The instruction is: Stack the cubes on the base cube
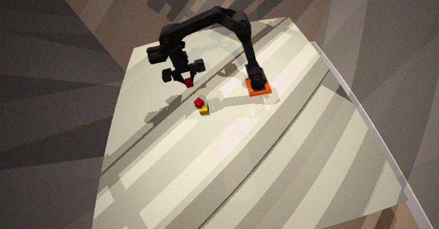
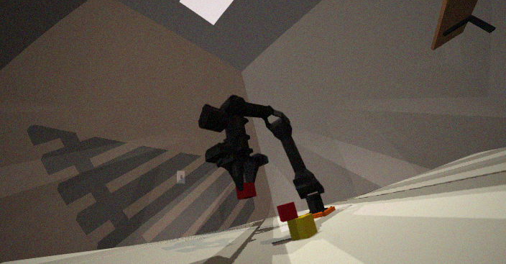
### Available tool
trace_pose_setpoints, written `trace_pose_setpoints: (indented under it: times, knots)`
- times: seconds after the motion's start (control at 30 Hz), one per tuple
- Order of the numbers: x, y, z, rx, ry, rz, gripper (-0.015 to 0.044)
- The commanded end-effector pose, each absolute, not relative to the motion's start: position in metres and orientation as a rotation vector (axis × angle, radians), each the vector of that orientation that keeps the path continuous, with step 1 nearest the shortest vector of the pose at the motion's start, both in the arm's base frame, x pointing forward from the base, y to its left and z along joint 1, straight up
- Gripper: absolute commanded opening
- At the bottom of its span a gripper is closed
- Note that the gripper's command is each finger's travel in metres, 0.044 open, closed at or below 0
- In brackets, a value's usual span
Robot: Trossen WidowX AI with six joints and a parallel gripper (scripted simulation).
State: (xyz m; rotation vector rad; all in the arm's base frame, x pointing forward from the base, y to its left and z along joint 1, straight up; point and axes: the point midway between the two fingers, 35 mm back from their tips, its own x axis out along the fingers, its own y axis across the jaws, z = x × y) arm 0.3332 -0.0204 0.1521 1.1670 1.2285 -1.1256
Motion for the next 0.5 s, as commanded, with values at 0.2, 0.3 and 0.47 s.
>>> trace_pose_setpoints:
  times: [0.2,0.3,0.47]
  knots:
    - [0.325,0.008,0.154,1.061,1.285,-1.022,0.0105]
    - [0.322,0.017,0.153,1.026,1.304,-0.987,0.0105]
    - [0.316,0.032,0.152,0.968,1.333,-0.929,0.0105]
